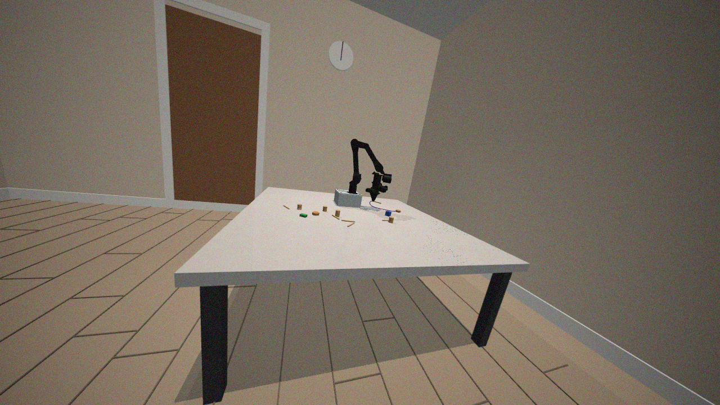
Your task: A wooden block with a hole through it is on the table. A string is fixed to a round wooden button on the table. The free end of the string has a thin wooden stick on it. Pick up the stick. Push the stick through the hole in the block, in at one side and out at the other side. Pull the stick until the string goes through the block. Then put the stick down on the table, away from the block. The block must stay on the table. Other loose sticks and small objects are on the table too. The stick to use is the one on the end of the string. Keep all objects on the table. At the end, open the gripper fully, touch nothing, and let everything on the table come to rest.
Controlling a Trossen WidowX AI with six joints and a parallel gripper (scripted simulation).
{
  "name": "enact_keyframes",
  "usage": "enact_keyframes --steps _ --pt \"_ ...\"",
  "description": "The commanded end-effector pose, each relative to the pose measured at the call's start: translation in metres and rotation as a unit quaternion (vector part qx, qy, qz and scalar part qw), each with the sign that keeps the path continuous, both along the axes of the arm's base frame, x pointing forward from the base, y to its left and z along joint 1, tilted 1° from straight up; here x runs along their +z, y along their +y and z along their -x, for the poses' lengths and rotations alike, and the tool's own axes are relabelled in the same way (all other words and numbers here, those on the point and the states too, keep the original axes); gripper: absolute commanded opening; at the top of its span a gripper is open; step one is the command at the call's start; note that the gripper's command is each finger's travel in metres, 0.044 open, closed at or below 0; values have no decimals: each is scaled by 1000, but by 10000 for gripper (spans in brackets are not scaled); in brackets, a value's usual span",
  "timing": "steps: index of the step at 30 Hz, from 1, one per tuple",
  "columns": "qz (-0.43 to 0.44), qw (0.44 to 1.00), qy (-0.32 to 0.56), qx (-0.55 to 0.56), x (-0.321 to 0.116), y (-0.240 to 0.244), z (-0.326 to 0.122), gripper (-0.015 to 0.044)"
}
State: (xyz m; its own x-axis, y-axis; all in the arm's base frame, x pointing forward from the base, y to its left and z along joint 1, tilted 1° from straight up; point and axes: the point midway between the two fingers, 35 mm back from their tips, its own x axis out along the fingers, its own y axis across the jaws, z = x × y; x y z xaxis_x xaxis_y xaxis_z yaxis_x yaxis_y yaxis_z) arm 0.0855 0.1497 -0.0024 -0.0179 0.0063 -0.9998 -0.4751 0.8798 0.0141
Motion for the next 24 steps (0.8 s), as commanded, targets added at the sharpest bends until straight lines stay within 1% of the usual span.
enact_keyframes --steps 1,24 --pt "-2 1000 1 -3 1 -4 6 0" --pt "-2 1000 2 -3 -2 -20 30 0"
